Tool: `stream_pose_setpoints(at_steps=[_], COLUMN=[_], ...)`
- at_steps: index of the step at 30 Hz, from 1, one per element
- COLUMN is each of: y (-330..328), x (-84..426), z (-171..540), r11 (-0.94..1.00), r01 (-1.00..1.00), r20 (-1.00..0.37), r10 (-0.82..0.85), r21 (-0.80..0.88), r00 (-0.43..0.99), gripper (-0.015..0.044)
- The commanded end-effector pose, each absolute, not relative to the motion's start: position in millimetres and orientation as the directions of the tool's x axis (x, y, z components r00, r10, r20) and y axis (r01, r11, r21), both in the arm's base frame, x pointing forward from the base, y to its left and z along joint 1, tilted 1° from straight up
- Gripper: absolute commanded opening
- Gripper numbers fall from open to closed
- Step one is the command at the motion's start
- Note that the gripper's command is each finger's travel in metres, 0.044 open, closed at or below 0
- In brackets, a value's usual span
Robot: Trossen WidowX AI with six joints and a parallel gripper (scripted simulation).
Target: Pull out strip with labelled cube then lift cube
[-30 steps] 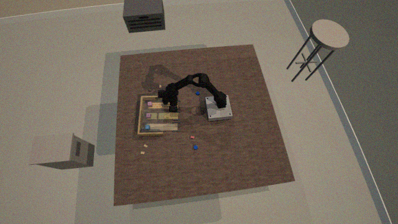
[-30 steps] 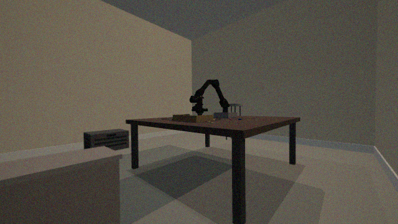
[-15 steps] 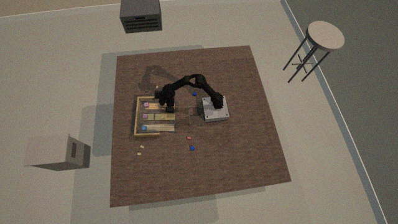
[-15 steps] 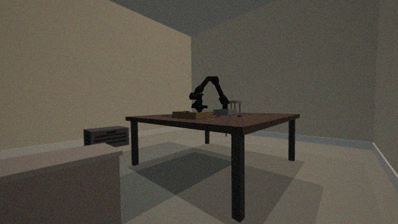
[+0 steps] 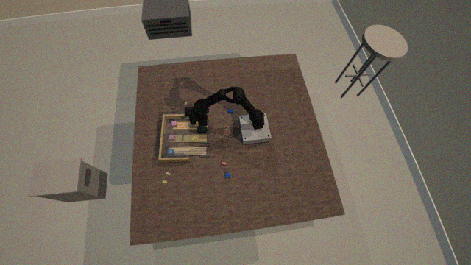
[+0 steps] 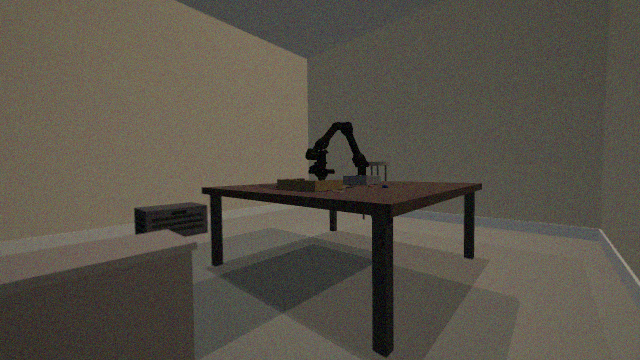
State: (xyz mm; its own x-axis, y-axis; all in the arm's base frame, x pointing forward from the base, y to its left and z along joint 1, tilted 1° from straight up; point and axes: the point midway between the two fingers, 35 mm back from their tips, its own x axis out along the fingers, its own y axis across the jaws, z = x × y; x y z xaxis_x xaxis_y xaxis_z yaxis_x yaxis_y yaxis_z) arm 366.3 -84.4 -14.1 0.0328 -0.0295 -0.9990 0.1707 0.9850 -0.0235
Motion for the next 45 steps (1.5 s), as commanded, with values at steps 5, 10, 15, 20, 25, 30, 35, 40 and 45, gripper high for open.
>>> stream_pose_setpoints(at_steps=[5,10,15,20,25,30,35,40,45], y=[-82,-81,-79,-78,-77,-76,-75,-74,-73], x=[349,342,334,327,319,312,304,297,289], z=[-20,-20,-21,-21,-22,-22,-23,-23,-23], r11=[0.986,0.986,0.986,0.986,0.986,0.986,0.986,0.986,0.986], r01=[0.165,0.165,0.165,0.165,0.165,0.165,0.165,0.165,0.165], r20=[-1.0,-1.0,-1.0,-1.0,-1.0,-1.0,-1.0,-1.0,-1.0], r10=[-0.024,-0.024,-0.024,-0.024,-0.024,-0.024,-0.024,-0.023,-0.023], r21=[-0.022,-0.022,-0.022,-0.022,-0.022,-0.022,-0.022,-0.022,-0.022], r00=[0.012,0.011,0.011,0.01,0.01,0.009,0.009,0.008,0.007], gripper=[0.0,0.0,0.0,0.0,0.0,0.0,0.0,0.0,0.0])
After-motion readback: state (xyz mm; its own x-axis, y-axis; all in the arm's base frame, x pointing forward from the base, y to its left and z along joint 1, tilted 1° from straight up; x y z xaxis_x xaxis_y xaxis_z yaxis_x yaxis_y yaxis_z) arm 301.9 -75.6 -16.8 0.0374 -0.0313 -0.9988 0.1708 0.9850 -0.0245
